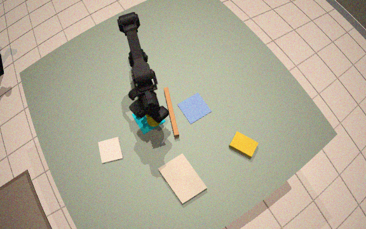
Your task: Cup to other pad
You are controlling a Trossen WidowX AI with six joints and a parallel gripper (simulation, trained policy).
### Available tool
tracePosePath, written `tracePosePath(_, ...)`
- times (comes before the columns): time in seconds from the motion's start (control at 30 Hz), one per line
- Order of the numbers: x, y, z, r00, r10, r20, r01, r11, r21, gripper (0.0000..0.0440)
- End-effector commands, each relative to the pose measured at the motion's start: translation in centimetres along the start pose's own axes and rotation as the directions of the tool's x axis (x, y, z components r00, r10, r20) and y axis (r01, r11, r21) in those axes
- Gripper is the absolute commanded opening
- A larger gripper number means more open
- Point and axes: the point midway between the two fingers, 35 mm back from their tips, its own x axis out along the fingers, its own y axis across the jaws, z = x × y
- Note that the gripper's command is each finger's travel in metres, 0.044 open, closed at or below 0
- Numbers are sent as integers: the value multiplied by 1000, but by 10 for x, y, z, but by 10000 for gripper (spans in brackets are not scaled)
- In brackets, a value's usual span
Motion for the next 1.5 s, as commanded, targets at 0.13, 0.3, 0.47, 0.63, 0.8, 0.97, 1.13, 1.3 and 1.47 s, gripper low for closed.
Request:
tracePosePath(0.13, 14, -17, -2, 1000, -18, 3, 18, 1000, 17, 28)
tracePosePath(0.3, 22, -28, -4, 1000, -31, 3, 31, 999, 33, 48)
tracePosePath(0.47, 28, -32, -1, 1000, -16, 17, 16, 999, 45, 86)
tracePosePath(0.63, 23, -27, 5, 998, 41, 37, -44, 997, 64, 166)
tracePosePath(0.8, 18, -29, 5, 996, 76, 41, -79, 995, 68, 176)
tracePosePath(0.97, 11, -32, 5, 994, 104, 42, -107, 992, 72, 192)
tracePosePath(1.13, 3, -34, 5, 990, 131, 46, -134, 988, 79, 219)
tracePosePath(1.3, -8, -37, 6, 986, 158, 55, -162, 983, 89, 251)
tracePosePath(1.47, -22, -39, 9, 980, 187, 72, -194, 976, 100, 271)
